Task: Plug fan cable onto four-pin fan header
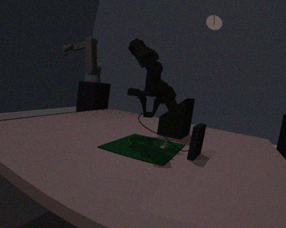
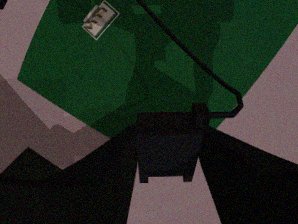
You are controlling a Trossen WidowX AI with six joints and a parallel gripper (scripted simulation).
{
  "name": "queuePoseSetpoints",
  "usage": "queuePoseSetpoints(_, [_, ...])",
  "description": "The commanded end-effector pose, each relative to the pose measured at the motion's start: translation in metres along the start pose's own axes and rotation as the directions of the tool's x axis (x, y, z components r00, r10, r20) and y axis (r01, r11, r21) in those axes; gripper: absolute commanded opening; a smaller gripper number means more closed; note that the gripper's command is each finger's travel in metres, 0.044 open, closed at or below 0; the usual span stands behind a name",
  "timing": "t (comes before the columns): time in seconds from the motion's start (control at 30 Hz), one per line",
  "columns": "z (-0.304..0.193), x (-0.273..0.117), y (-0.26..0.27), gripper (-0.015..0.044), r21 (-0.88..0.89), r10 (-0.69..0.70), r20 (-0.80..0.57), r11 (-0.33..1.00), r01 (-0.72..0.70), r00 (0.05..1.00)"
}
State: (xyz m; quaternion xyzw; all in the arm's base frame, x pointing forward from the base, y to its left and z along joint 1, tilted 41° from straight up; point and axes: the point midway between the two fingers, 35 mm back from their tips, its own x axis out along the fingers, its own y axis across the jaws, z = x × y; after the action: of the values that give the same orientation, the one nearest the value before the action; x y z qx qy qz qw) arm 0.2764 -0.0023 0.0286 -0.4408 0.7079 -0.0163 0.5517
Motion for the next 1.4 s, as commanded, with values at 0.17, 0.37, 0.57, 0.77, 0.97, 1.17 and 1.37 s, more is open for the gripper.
queuePoseSetpoints(0.17, [-0.002, 0.012, 0.006, 0.0000, 0.002, 0.082, 0.035, 0.997, -0.082, 0.996])
queuePoseSetpoints(0.37, [-0.003, 0.020, 0.010, 0.0000, 0.005, 0.143, 0.073, 0.990, -0.144, 0.987])
queuePoseSetpoints(0.57, [-0.003, 0.028, 0.014, 0.0000, 0.006, 0.202, 0.118, 0.979, -0.204, 0.972])
queuePoseSetpoints(0.77, [-0.003, 0.035, 0.017, 0.0000, 0.003, 0.256, 0.173, 0.965, -0.261, 0.951])
queuePoseSetpoints(0.97, [-0.002, 0.041, 0.020, 0.0000, -0.003, 0.302, 0.232, 0.951, -0.310, 0.925])
queuePoseSetpoints(1.17, [-0.002, 0.046, 0.022, 0.0000, -0.013, 0.338, 0.295, 0.937, -0.350, 0.894])
queuePoseSetpoints(1.37, [-0.001, 0.050, 0.024, 0.0000, -0.026, 0.365, 0.360, 0.924, -0.381, 0.859])
